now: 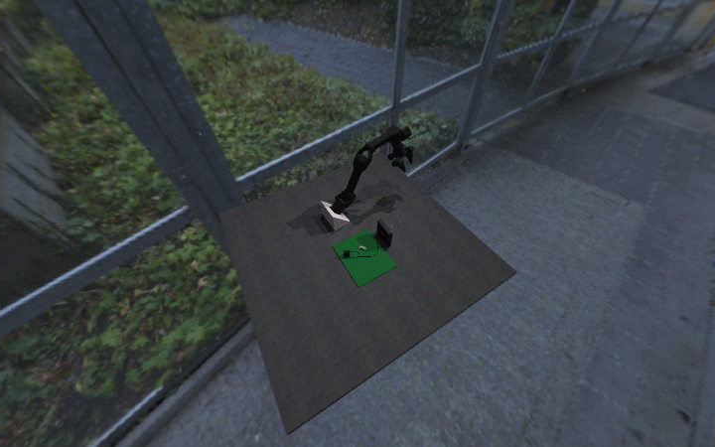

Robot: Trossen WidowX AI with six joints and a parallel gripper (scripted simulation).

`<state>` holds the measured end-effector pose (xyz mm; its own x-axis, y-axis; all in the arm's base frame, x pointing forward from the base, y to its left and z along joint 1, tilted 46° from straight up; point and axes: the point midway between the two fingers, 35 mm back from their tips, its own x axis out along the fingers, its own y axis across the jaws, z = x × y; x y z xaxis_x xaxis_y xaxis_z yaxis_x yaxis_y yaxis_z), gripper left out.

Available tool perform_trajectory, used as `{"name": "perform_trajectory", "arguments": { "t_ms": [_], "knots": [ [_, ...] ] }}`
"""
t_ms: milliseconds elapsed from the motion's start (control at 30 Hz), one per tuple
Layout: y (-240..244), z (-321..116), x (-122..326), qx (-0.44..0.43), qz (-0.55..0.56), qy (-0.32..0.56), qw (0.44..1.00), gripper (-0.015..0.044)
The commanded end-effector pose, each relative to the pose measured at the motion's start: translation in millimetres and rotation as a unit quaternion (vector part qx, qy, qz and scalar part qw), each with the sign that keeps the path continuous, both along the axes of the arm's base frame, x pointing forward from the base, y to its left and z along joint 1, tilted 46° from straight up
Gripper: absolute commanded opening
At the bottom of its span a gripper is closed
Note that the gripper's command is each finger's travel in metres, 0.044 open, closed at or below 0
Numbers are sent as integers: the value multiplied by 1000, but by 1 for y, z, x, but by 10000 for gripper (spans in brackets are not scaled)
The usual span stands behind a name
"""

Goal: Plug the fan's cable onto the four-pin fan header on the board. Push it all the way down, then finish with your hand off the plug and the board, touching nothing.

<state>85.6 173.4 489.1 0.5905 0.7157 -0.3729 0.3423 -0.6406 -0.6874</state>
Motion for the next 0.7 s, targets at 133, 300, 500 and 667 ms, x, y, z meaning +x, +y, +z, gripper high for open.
{"name": "perform_trajectory", "arguments": {
  "t_ms": [133, 300, 500, 667],
  "knots": [
    [35, -57, 63, -81, -132, 82, 985, 440],
    [33, -100, 121, -114, -227, 152, 955, 440],
    [1, -156, 191, -130, -340, 251, 897, 440],
    [-49, -206, 240, -121, -428, 340, 829, 440]
  ]
}}
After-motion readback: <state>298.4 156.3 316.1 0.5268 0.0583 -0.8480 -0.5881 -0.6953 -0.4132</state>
